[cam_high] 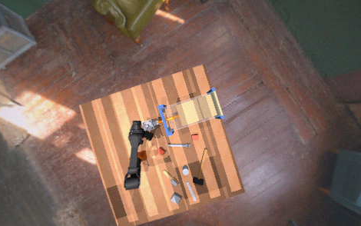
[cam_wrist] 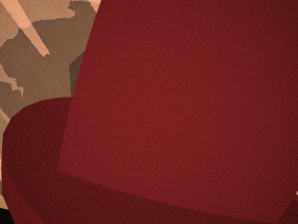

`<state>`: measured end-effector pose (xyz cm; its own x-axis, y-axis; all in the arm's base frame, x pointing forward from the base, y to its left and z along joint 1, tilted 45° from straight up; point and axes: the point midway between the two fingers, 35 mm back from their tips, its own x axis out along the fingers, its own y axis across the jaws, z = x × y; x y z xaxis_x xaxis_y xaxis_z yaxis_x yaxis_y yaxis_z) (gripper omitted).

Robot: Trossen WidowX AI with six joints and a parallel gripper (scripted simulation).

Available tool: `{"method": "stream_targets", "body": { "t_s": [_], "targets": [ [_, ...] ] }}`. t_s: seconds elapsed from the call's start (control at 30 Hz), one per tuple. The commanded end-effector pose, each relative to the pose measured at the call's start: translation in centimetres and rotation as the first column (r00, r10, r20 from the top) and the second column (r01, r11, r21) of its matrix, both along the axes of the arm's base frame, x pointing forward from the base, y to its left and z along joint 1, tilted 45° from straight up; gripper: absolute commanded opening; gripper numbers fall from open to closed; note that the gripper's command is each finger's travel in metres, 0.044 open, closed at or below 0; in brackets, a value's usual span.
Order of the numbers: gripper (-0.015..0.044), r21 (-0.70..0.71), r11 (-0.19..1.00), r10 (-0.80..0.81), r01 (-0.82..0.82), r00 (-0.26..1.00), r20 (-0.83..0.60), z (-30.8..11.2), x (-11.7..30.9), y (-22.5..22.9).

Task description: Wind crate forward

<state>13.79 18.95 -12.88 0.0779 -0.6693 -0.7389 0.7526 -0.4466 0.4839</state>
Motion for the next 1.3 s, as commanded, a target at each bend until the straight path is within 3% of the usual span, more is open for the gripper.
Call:
{"method": "stream_targets", "body": {
  "t_s": [0.0,0.37,0.7,1.27],
  "targets": [
    [0.0000,-0.011,1.000,-0.006,0.006,1.000,-0.004,-0.03,-0.06,0.03],
    [0.0000,-0.086,0.996,-0.027,0.025,1.000,-0.015,0.00,0.19,0.76],
    [0.0000,-0.065,0.998,-0.024,0.024,1.000,-0.008,-0.08,0.16,0.64],
    [0.0000,-0.040,0.986,-0.157,0.162,0.981,0.114,-0.58,-0.38,0.94]
  ]
}}
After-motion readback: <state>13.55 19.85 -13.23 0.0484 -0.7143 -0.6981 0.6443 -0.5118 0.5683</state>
